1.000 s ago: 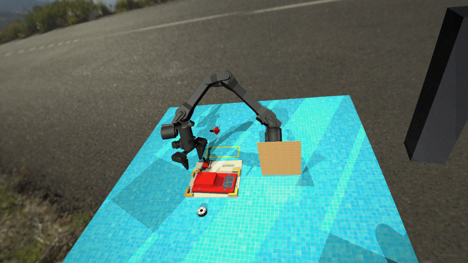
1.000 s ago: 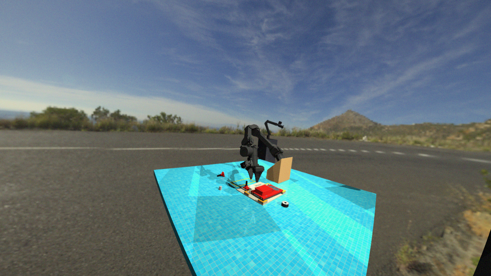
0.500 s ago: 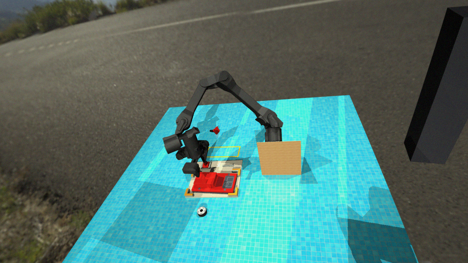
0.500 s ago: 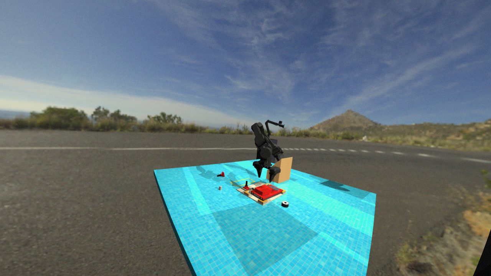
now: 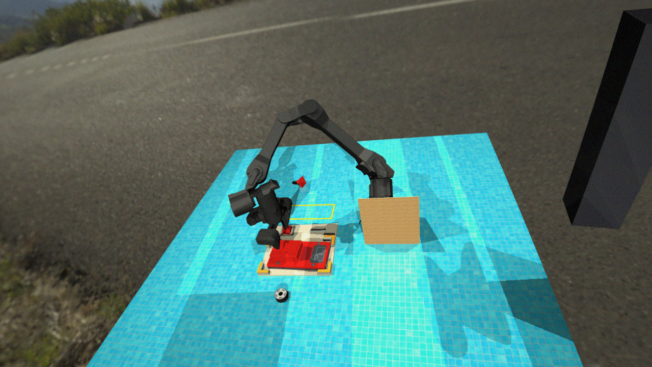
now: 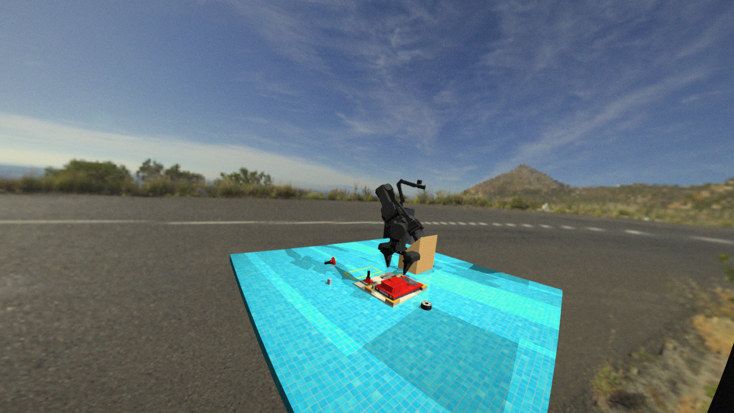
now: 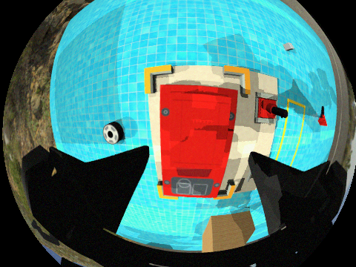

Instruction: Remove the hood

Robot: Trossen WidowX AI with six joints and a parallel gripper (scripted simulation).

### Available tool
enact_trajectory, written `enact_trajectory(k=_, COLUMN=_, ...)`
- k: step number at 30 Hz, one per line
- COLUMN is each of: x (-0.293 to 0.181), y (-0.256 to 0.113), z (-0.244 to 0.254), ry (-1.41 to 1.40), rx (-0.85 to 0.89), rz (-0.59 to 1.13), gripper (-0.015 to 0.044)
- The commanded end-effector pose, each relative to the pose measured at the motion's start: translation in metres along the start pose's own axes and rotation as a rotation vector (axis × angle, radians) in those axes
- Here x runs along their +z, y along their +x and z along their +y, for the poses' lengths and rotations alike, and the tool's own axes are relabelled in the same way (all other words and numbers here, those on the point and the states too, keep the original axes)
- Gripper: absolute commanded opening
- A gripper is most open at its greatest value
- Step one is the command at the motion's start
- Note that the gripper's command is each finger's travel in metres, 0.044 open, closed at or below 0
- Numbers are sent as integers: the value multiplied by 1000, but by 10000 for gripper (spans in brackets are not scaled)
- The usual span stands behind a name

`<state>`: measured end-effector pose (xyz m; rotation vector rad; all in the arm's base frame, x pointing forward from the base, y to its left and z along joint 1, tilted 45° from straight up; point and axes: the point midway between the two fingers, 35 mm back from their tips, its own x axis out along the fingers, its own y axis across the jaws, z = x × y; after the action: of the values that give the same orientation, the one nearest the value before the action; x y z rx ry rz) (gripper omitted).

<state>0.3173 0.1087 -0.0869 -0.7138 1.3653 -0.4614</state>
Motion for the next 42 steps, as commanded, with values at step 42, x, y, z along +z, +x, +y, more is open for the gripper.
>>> enact_trajectory(k=42, x=0, y=32, z=0, ry=-4, rx=-5, rz=-3, gripper=440)
